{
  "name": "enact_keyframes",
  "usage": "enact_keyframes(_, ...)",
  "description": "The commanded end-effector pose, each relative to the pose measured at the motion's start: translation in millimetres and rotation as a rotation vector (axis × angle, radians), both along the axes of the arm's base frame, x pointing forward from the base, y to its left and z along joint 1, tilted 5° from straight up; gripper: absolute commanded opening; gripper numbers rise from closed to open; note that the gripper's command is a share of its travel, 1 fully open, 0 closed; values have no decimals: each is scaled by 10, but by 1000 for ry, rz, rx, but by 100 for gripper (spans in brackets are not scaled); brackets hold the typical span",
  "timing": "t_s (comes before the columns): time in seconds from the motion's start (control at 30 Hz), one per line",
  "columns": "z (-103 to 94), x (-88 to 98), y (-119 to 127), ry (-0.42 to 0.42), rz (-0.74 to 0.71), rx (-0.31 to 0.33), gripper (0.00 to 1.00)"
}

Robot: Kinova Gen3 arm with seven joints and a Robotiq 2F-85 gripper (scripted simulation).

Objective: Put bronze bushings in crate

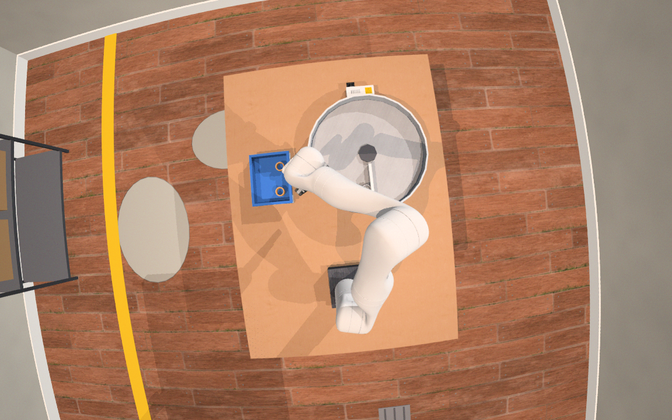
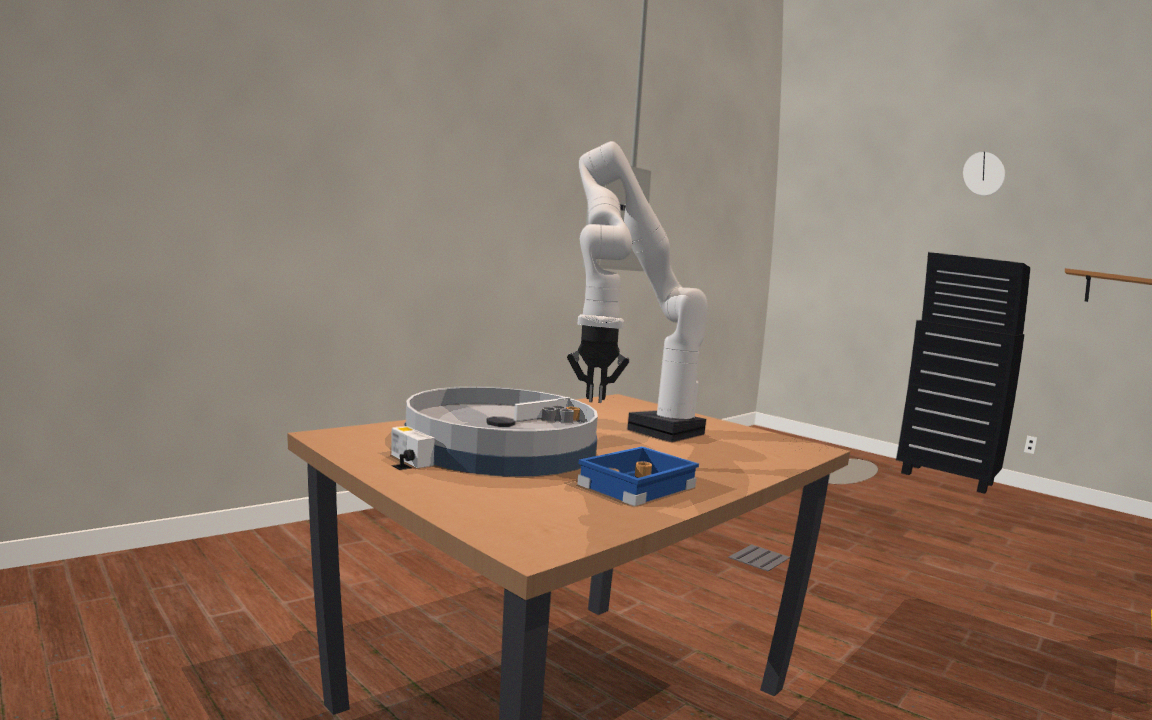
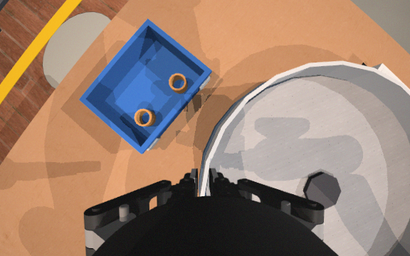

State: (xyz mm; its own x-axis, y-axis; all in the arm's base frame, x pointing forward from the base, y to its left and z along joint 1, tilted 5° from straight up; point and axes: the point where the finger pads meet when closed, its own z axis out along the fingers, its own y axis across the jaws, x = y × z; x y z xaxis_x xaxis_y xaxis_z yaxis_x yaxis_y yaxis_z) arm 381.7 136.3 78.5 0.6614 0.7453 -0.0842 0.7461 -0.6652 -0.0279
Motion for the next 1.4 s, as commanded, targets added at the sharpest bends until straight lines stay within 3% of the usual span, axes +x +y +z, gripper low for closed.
enact_keyframes(0.0,59,-7,-155,-17,-32,-10,14)
enact_keyframes(0.33,59,-7,-155,-17,-32,-10,14)
enact_keyframes(0.5,60,-186,-546,-27,-259,-25,14)
enact_keyframes(0.9,60,-186,-546,-27,-259,-25,14)
enact_keyframes(1.07,62,-364,-937,-36,-487,-41,14)
enact_keyframes(1.37,62,-364,-937,-36,-487,-41,14)
